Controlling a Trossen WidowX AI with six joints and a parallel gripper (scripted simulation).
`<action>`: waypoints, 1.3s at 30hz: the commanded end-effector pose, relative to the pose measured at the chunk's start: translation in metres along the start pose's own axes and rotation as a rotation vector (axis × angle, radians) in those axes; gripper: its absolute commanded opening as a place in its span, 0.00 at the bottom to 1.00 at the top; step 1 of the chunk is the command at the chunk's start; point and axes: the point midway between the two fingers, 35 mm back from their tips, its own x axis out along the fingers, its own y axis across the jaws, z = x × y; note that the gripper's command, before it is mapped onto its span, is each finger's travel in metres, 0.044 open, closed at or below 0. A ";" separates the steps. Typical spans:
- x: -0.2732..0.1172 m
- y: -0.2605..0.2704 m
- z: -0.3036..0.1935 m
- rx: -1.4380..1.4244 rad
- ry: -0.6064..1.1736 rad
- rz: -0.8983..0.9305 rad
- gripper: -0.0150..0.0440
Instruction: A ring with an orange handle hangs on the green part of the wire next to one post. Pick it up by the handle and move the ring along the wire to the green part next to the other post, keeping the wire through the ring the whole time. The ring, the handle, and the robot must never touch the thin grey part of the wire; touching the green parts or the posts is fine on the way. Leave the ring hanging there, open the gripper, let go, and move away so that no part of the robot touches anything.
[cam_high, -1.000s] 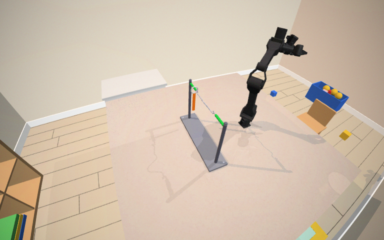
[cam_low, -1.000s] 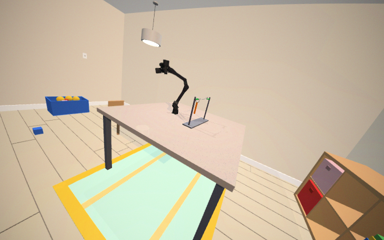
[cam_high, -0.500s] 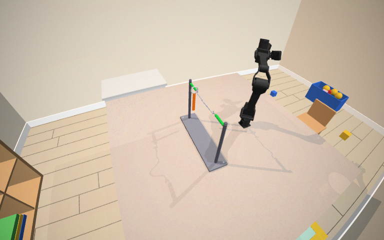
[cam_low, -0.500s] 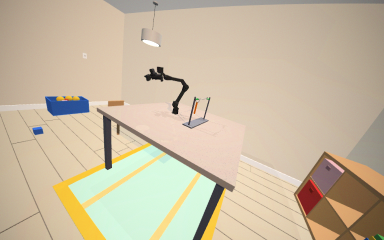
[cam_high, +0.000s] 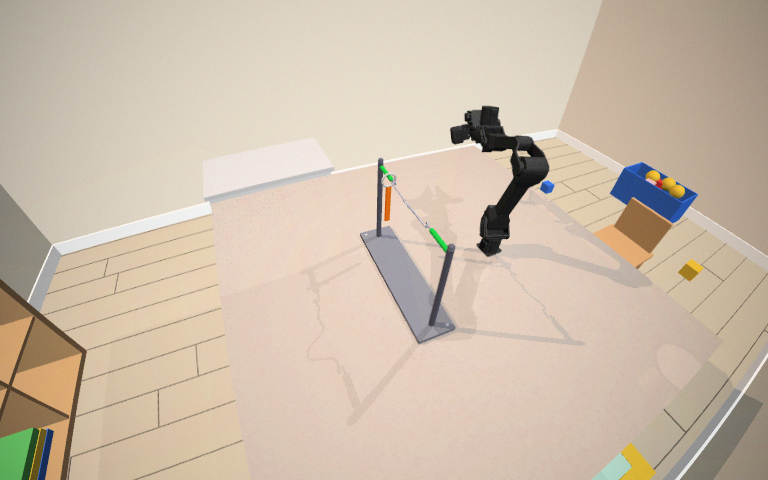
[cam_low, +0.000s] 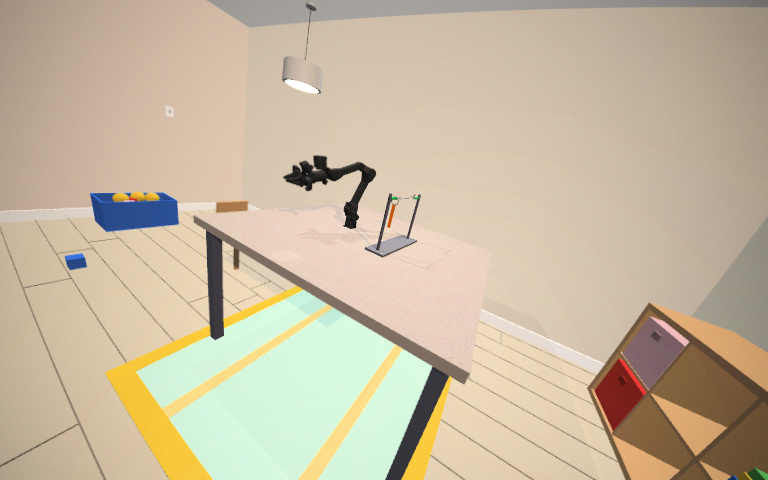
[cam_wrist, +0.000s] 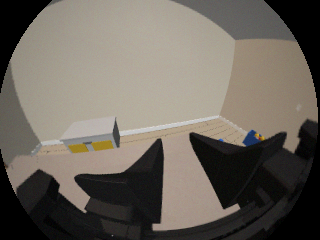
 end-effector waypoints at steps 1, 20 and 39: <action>-0.005 0.067 -0.017 -0.027 -0.042 0.250 0.53; -0.203 0.279 -0.122 -0.120 -0.224 1.447 0.53; -0.304 0.292 -0.151 -0.122 -0.285 1.847 0.53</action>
